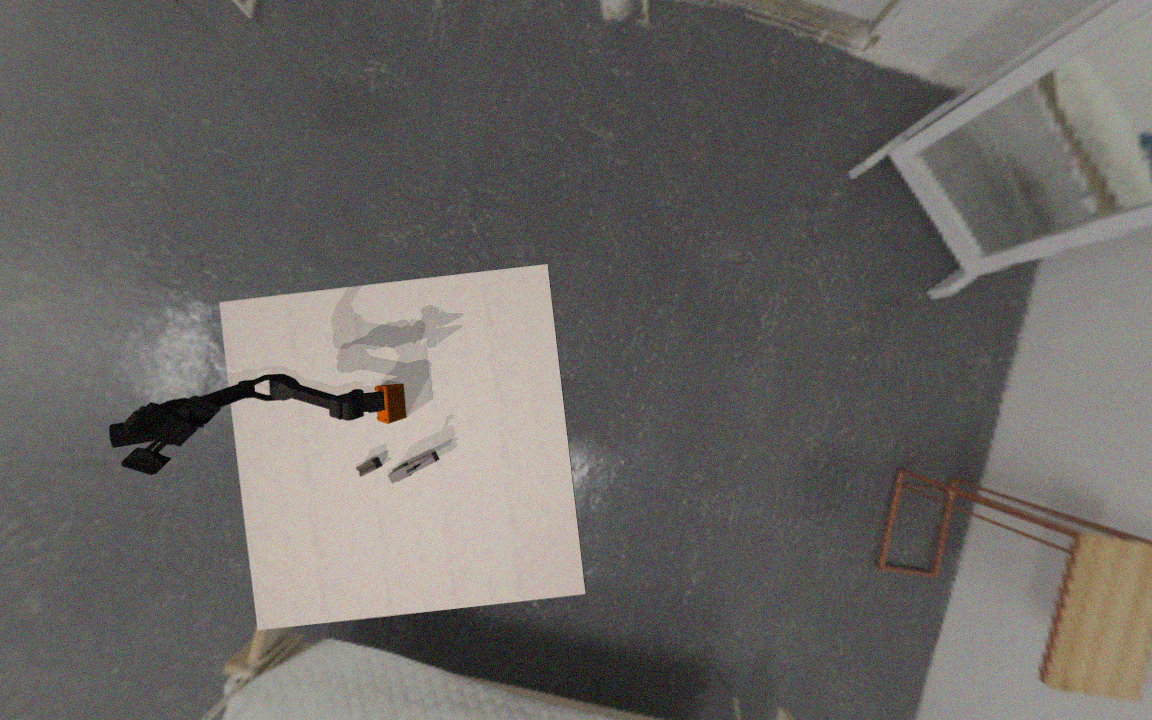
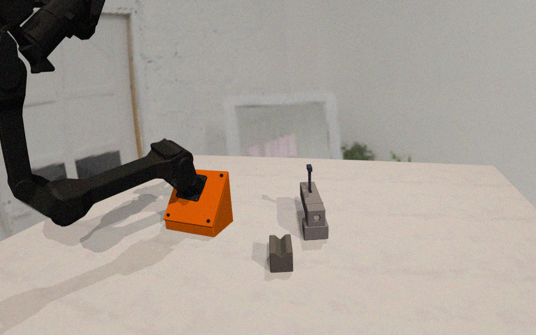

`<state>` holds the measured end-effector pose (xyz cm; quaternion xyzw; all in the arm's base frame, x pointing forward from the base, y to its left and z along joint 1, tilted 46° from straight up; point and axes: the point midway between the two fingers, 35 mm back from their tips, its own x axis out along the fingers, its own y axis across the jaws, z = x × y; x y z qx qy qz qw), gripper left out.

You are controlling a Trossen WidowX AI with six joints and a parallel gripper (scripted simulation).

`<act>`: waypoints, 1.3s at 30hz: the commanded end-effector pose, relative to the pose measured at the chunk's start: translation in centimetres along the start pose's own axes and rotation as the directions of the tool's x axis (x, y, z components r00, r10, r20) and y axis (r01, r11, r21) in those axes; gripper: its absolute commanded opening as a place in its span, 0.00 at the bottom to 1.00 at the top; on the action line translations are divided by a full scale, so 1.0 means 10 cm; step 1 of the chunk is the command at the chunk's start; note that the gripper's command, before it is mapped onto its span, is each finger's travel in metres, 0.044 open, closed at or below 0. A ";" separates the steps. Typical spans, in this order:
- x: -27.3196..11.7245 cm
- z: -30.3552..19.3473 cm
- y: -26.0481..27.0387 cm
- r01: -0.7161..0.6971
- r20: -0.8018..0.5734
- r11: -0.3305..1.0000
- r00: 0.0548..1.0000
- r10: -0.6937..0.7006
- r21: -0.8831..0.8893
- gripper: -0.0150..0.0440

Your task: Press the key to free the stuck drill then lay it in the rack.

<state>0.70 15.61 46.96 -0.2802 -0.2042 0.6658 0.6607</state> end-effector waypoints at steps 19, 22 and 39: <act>1.02 -1.19 -0.10 0.067 -0.437 0.919 0.891 0.119 0.388 0.25; 1.22 -1.67 -0.07 0.159 -0.571 0.859 0.802 0.175 0.487 0.25; 1.24 -4.20 0.72 0.728 -0.875 0.625 -0.072 0.479 0.283 0.25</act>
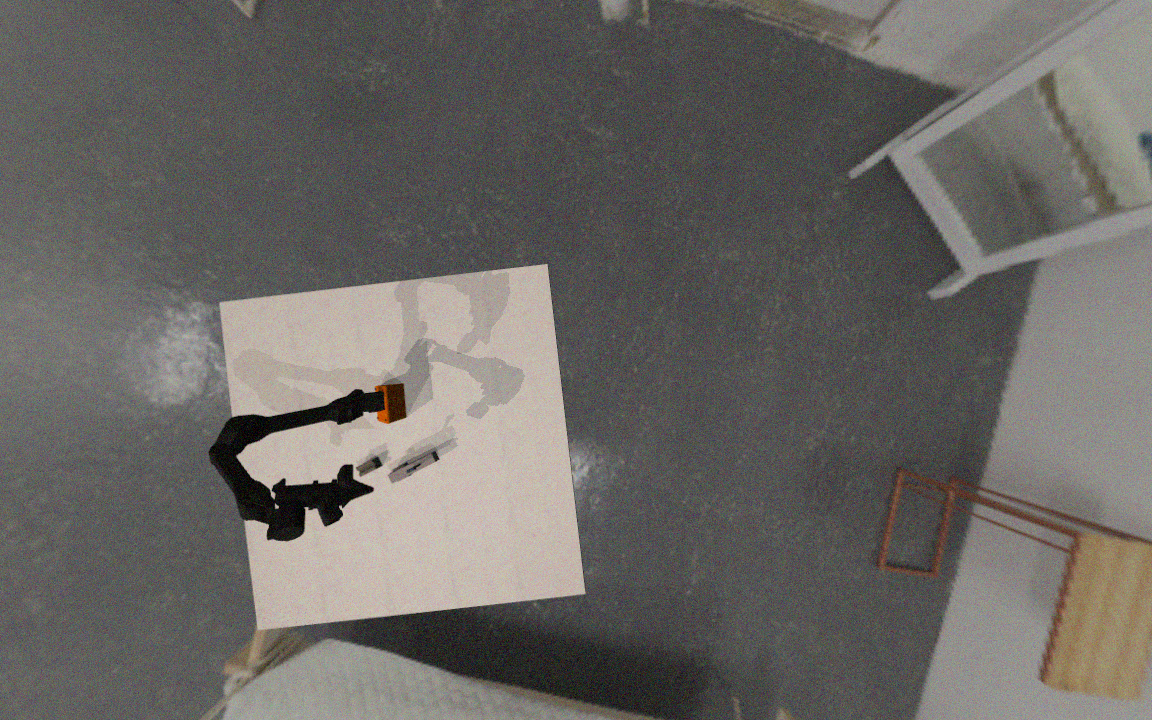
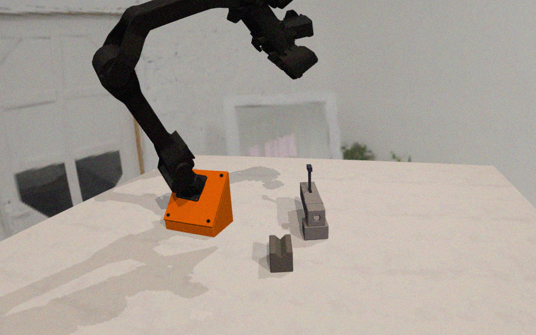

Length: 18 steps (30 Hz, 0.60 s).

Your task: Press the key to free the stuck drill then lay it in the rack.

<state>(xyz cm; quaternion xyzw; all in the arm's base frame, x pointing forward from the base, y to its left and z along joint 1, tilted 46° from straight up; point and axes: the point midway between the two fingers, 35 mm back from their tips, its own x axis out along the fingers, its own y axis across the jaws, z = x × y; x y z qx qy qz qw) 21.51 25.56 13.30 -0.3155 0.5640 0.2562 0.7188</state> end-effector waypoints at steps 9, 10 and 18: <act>1.40 -0.77 -0.64 0.537 -0.575 0.837 0.719 -0.392 0.101 0.25; 1.45 -0.81 -0.67 0.557 -0.591 0.825 0.698 -0.406 0.092 0.25; 1.45 -0.81 -0.66 0.548 -0.590 0.832 0.703 -0.398 0.092 0.25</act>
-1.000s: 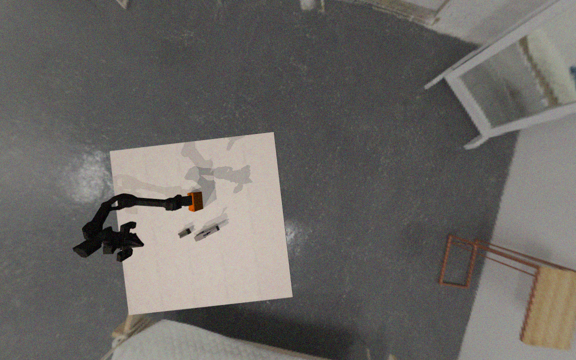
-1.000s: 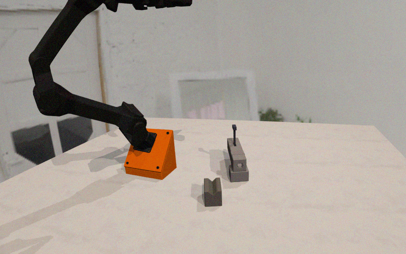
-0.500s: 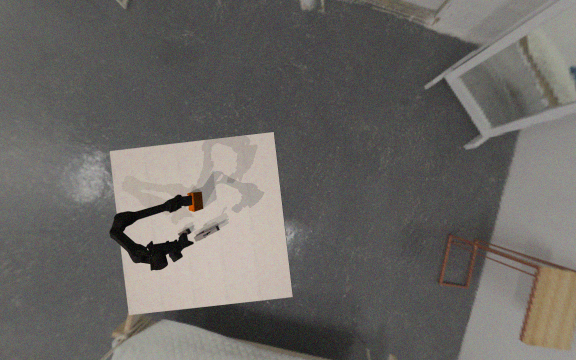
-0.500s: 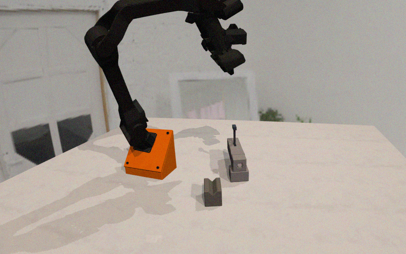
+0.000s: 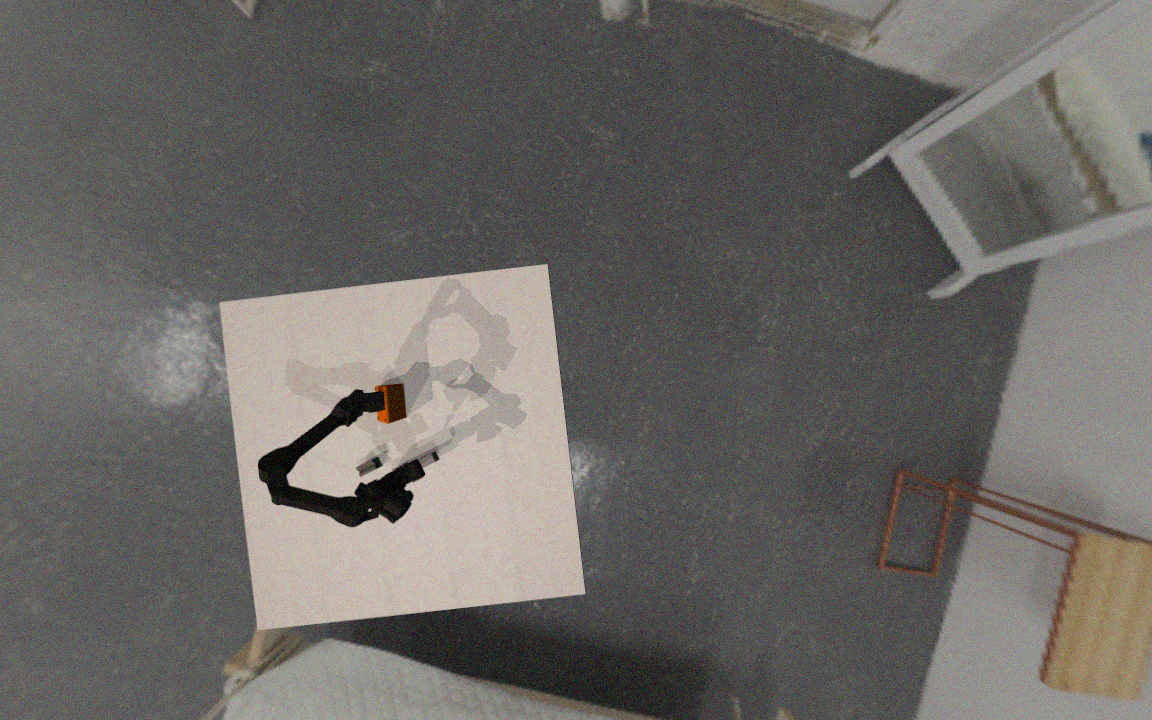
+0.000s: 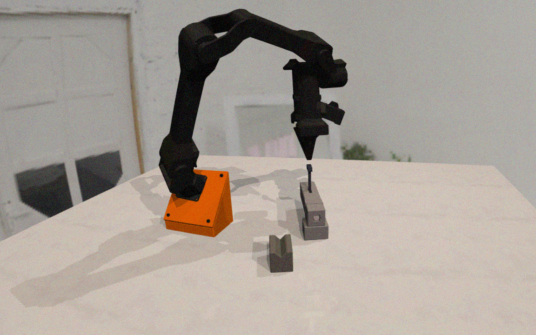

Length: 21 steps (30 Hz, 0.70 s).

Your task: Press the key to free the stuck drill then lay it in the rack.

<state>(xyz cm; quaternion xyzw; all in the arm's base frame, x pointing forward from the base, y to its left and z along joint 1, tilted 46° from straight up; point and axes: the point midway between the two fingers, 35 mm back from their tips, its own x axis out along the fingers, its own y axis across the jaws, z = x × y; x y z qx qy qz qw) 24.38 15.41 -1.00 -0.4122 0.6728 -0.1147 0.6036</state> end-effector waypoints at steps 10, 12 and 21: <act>0.17 0.00 -0.02 0.021 -0.007 1.000 1.000 -0.021 0.010 0.25; 0.18 0.00 -0.02 0.021 -0.007 1.000 1.000 -0.021 0.010 0.25; 0.20 0.01 -0.02 0.022 -0.007 1.000 1.000 -0.021 0.010 0.25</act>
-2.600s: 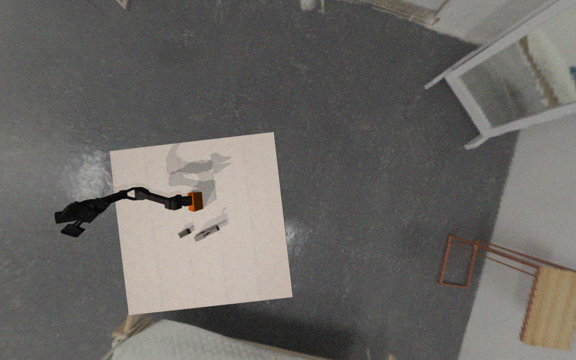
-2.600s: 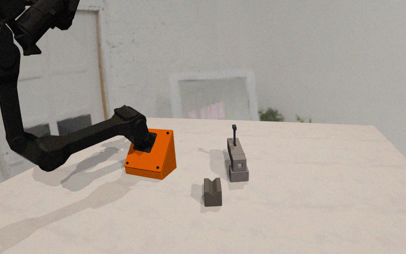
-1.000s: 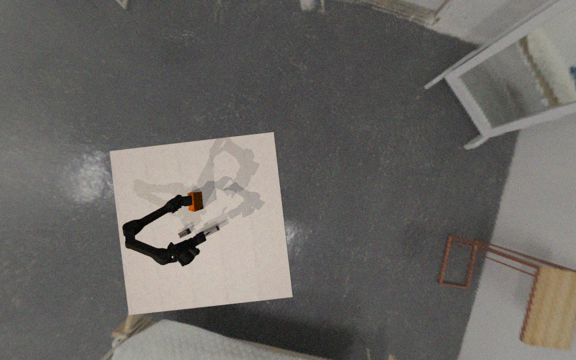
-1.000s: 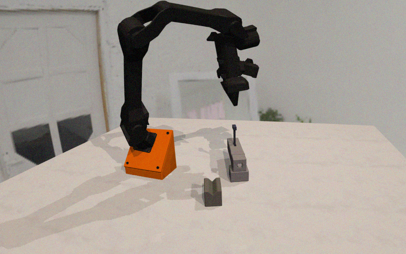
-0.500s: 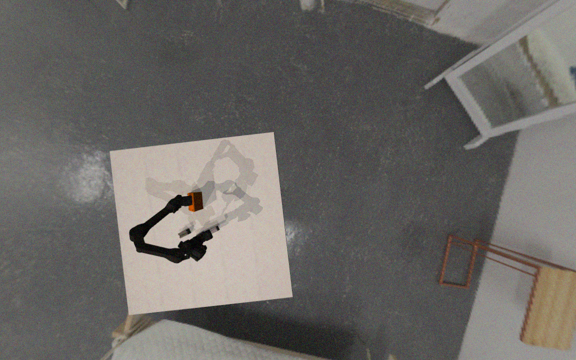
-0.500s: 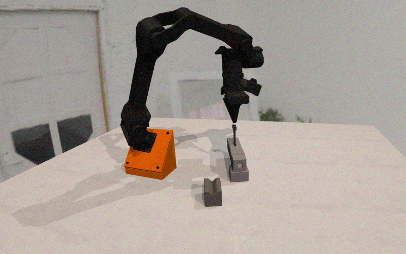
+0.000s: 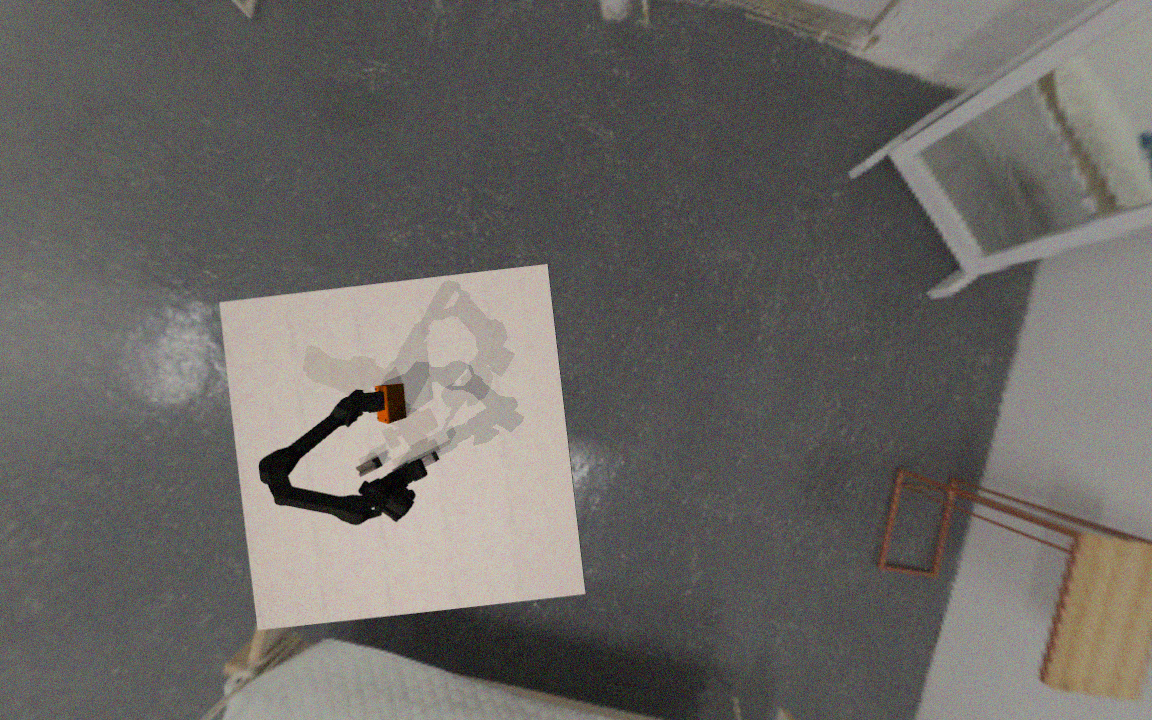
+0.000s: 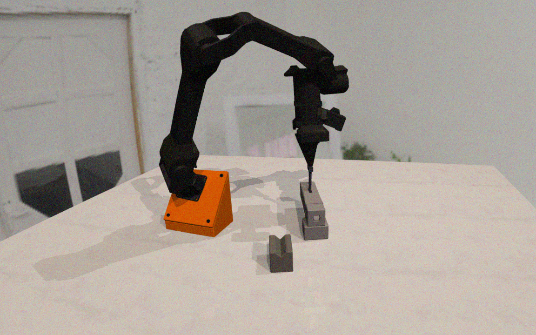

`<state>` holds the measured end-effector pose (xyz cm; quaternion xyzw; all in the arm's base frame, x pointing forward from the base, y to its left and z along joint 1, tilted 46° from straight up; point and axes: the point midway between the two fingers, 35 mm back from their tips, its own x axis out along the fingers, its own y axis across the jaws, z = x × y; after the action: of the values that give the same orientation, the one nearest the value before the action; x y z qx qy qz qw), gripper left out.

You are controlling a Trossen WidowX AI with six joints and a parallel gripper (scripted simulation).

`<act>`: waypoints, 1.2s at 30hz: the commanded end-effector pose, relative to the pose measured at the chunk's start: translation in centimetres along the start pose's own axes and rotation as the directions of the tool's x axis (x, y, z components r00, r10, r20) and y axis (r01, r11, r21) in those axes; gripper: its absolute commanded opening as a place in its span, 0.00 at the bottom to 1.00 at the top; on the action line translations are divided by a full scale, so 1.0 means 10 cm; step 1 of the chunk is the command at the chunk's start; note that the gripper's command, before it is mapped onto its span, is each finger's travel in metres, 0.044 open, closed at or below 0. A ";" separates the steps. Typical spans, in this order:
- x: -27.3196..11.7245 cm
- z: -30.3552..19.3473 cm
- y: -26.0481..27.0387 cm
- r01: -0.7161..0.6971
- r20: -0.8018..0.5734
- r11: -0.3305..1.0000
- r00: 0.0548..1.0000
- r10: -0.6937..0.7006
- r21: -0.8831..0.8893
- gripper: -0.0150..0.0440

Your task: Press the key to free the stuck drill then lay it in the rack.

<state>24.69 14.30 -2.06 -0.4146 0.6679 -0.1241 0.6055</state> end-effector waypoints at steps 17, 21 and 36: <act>0.11 -0.01 -0.01 0.004 -0.008 1.000 1.000 -0.004 -0.003 0.25; 0.12 -0.02 -0.01 0.004 -0.008 1.000 1.000 -0.004 -0.003 0.25; 0.16 -0.05 -0.02 0.004 -0.008 1.000 1.000 -0.004 -0.003 0.25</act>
<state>24.77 14.19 -2.28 -0.4125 0.6600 -0.1169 0.6169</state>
